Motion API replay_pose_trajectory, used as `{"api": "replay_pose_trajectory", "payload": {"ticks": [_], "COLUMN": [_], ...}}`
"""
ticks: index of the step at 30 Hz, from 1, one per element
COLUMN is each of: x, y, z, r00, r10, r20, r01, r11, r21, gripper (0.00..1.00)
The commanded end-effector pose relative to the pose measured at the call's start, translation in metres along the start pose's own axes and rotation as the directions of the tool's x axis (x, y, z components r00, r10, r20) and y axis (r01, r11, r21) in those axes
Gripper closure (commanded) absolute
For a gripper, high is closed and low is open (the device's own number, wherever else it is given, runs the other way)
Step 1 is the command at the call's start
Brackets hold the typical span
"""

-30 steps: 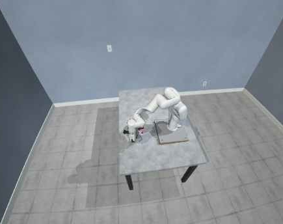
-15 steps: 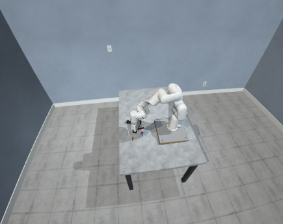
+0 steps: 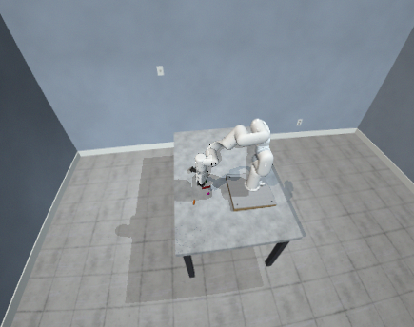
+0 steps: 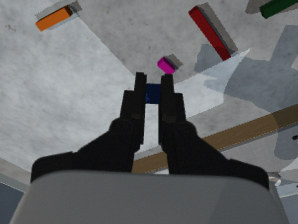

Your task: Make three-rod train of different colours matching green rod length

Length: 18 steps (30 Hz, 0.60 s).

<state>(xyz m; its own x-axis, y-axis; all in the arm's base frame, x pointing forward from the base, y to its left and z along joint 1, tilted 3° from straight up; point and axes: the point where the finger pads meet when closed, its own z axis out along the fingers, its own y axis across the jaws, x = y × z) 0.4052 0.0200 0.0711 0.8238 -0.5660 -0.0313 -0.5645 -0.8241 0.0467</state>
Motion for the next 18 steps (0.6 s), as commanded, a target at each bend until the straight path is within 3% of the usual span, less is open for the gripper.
{"api": "replay_pose_trajectory", "payload": {"ticks": [1, 10, 18], "x": [0.001, 0.001, 0.002], "y": [0.001, 0.001, 0.001], "z": [-0.002, 0.001, 0.024], "r00": [1.000, 1.000, 1.000], "r10": [0.002, 0.002, 0.002], "r20": [-0.004, -0.004, -0.004], "r01": [-0.002, -0.002, -0.002], "r11": [1.000, 1.000, 1.000], "r21": [0.003, 0.003, 0.003], "gripper": [0.96, 0.96, 0.96]}}
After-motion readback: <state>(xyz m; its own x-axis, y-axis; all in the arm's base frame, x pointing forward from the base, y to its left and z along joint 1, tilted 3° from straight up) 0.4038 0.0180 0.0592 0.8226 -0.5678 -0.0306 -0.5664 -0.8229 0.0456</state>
